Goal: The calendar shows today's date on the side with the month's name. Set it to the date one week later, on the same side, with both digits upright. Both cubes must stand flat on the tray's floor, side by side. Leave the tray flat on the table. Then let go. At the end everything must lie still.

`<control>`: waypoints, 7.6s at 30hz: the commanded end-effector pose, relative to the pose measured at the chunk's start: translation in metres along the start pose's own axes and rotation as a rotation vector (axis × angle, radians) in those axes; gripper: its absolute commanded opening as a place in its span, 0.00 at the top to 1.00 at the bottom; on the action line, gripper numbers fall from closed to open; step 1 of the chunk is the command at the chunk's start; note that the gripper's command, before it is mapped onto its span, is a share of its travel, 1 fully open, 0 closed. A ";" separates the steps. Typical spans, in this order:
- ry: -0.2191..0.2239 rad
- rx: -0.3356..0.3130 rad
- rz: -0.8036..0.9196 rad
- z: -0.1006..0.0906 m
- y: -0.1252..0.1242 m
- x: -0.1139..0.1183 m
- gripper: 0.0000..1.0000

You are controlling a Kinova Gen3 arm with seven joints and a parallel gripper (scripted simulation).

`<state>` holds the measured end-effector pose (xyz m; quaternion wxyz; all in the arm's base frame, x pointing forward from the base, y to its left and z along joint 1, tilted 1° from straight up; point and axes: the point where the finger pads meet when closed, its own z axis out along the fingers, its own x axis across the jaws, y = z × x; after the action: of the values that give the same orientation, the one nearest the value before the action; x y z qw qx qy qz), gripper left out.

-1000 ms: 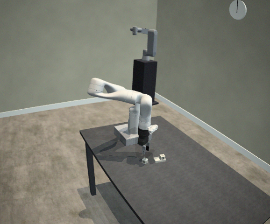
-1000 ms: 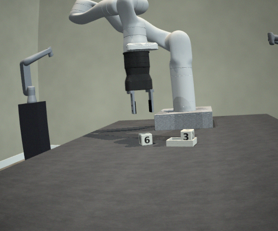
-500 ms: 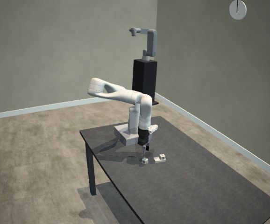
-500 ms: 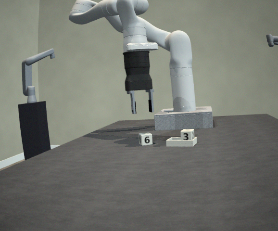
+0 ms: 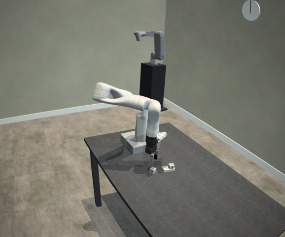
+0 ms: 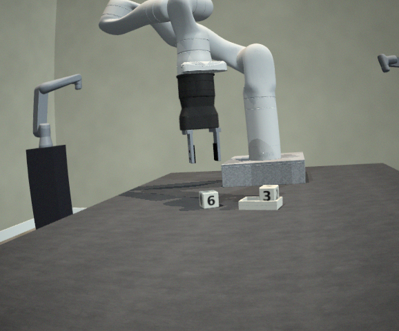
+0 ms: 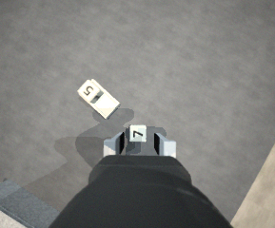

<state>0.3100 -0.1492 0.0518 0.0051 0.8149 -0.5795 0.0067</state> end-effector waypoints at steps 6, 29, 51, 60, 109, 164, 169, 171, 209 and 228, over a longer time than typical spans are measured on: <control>0.001 0.001 0.000 0.001 0.000 0.000 0.10; 0.002 0.001 0.001 0.025 -0.001 -0.001 0.10; 0.002 0.001 0.001 0.050 -0.001 -0.002 0.10; 0.002 0.001 0.001 0.052 -0.001 -0.002 0.10; 0.002 0.001 0.001 0.038 -0.001 -0.002 0.10; 0.000 -0.449 0.002 0.015 -0.006 -0.001 0.10; 0.002 -0.517 0.001 0.014 -0.007 -0.002 0.10; 0.002 -0.523 0.001 0.013 -0.007 -0.002 0.10; 0.002 -0.785 0.001 0.015 -0.009 -0.002 0.10; 0.002 -0.785 0.001 0.024 -0.009 -0.002 0.10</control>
<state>0.3186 -0.1452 0.0283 0.3169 0.7504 -0.5392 -0.2139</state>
